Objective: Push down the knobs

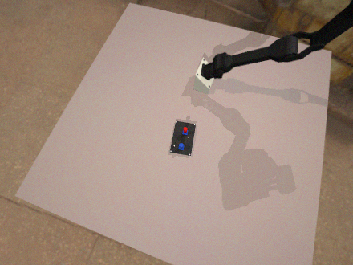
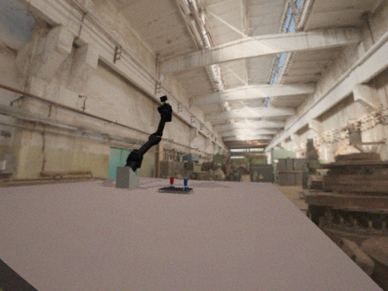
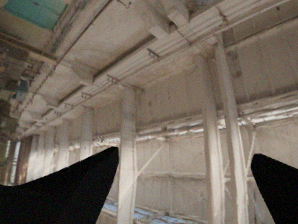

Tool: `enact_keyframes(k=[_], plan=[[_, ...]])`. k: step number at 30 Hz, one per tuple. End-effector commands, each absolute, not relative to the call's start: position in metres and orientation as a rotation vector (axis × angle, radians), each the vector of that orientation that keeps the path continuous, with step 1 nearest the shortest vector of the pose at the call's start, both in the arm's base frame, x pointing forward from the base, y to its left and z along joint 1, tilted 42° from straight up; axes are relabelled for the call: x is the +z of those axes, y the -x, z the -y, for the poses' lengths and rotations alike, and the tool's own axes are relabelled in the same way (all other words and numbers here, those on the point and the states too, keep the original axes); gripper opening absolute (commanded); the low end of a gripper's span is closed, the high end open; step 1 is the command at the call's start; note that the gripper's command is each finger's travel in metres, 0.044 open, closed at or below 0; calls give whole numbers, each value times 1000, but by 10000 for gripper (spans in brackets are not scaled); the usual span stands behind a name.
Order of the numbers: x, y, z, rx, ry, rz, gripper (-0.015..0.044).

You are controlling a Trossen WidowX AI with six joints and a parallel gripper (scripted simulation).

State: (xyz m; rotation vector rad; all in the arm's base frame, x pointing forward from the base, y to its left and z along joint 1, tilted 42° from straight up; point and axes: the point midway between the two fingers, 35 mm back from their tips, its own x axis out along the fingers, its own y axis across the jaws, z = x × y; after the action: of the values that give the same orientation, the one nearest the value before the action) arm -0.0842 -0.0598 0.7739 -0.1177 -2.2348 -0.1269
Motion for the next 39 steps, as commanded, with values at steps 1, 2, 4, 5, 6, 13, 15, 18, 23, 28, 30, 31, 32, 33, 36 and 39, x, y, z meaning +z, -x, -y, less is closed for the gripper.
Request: enact_keyframes(k=[1, 2, 4, 5, 6, 13, 15, 18, 23, 28, 30, 31, 32, 33, 36, 39], plan=[[774, 84, 61, -130, 117, 2233, 374], [774, 83, 63, -140, 114, 2228, 347], [774, 80, 71, -176, 103, 2209, 295], [774, 78, 75, -196, 97, 2198, 269], [774, 76, 80, -216, 91, 2187, 242], [773, 68, 95, -280, 40, 2159, 59], [772, 66, 98, -292, 25, 2154, 6], [771, 62, 107, -328, 9, 2133, 0], [768, 44, 145, -474, -35, 2027, 0], [760, 22, 185, -615, -83, 1903, 0], [756, 13, 201, -666, -101, 1851, 0], [753, 9, 209, -691, -110, 1824, 0], [751, 4, 217, -715, -119, 1796, 0], [748, -1, 224, -738, -126, 1768, 0], [739, -16, 246, -803, -146, 1678, 0], [729, -32, 267, -861, -165, 1585, 0]])
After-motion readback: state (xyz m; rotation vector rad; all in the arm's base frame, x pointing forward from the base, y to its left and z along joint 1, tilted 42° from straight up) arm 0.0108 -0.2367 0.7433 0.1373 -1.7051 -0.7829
